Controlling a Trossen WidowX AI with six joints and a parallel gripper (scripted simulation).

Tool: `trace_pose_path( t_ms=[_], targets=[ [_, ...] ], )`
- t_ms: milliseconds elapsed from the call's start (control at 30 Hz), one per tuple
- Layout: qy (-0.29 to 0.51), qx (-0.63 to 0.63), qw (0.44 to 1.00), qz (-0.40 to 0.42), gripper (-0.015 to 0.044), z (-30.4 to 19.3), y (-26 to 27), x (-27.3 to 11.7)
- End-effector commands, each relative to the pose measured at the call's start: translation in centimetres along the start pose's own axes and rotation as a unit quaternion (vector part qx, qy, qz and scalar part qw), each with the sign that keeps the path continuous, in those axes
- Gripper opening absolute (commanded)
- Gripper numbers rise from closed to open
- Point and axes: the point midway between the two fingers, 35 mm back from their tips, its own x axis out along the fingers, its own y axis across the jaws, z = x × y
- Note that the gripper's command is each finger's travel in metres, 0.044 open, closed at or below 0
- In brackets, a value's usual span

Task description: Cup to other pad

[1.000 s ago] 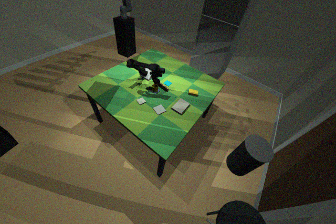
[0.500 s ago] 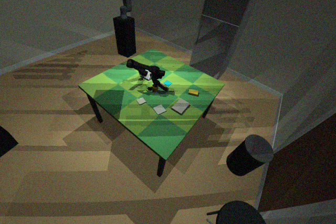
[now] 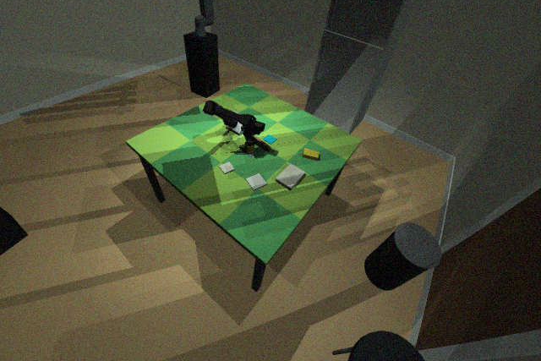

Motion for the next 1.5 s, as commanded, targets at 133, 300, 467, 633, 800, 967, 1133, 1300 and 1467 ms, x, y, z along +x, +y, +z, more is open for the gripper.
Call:
trace_pose_path(
  t_ms=[133, 300, 467, 633, 800, 967, 1133, 1300, 1467],
  targets=[
    [0.002, -0.002, 1.0, -0.003, 0.0167, -0.2, 0.0, 0.8],
    [0.001, 0.0, 1.0, 0.0, 0.014, -0.1, 0.1, 0.6],
    [0.001, 0.0, 1.0, 0.0, 0.0107, -0.1, 0.1, 0.6],
    [0.001, 0.0, 1.0, 0.0, 0.0073, -0.1, 0.1, 0.6],
    [0.001, 0.0, 1.0, 0.0, 0.004, -0.1, 0.1, 0.6],
    [0.001, 0.0, 1.0, 0.0, 0.0007, -0.1, 0.1, 0.6],
    [0.0, 0.0, 1.0, 0.0, 0.0, 0.0, 0.0, 0.2],
    [0.0, -0.001, 1.0, 0.0, 0.0, 0.1, 0.0, -1.3],
    [-0.001, -0.001, 1.0, 0.0, 0.0, 0.1, 0.0, -2.8]
  ],
)
